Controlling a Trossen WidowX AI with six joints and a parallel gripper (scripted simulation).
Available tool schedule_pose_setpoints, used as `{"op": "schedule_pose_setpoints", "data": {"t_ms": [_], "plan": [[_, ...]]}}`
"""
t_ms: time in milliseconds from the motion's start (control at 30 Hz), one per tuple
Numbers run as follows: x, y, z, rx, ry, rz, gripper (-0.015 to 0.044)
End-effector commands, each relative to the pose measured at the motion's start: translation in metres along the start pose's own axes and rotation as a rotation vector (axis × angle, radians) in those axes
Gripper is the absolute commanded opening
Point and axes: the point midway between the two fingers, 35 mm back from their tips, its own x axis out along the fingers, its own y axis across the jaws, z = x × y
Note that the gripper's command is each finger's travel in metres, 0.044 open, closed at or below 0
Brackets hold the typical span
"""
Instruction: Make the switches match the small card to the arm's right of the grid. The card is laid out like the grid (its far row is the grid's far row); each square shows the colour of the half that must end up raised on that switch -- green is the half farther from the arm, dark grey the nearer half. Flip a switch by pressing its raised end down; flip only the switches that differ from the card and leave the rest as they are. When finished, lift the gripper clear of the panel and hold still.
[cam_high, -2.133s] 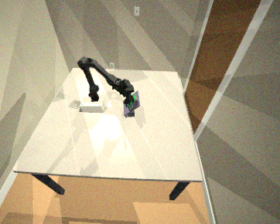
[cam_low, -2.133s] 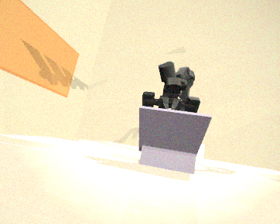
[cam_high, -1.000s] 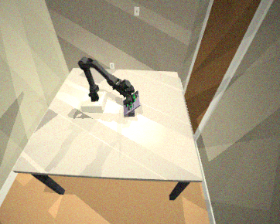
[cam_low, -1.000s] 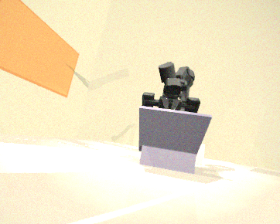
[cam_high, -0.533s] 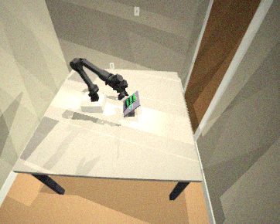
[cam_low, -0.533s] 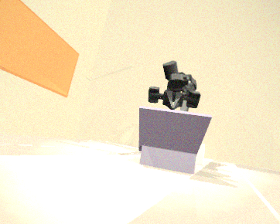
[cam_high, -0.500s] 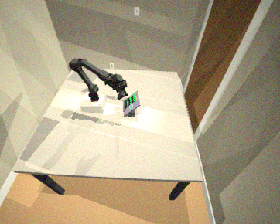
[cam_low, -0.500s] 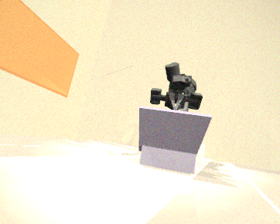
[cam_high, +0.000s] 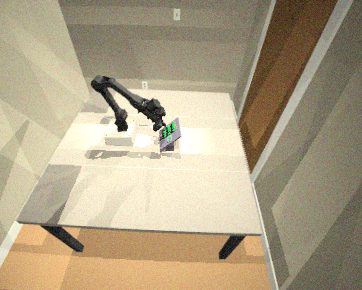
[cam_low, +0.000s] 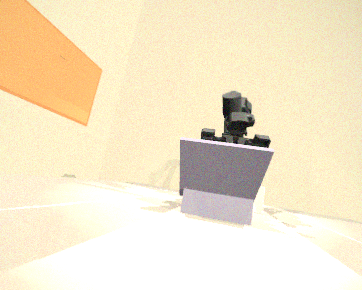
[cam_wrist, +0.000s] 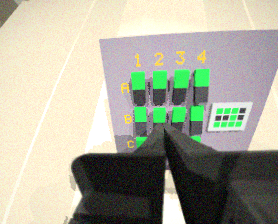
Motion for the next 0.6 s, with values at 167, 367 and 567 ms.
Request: {"op": "schedule_pose_setpoints", "data": {"t_ms": [167,367,567], "plan": [[0.013,0.0,-0.001,0.004,0.003,-0.004,0.0],[0.019,0.0,-0.001,0.004,0.003,-0.004,0.0],[0.027,0.0,-0.001,0.004,0.003,-0.004,0.0]]}}
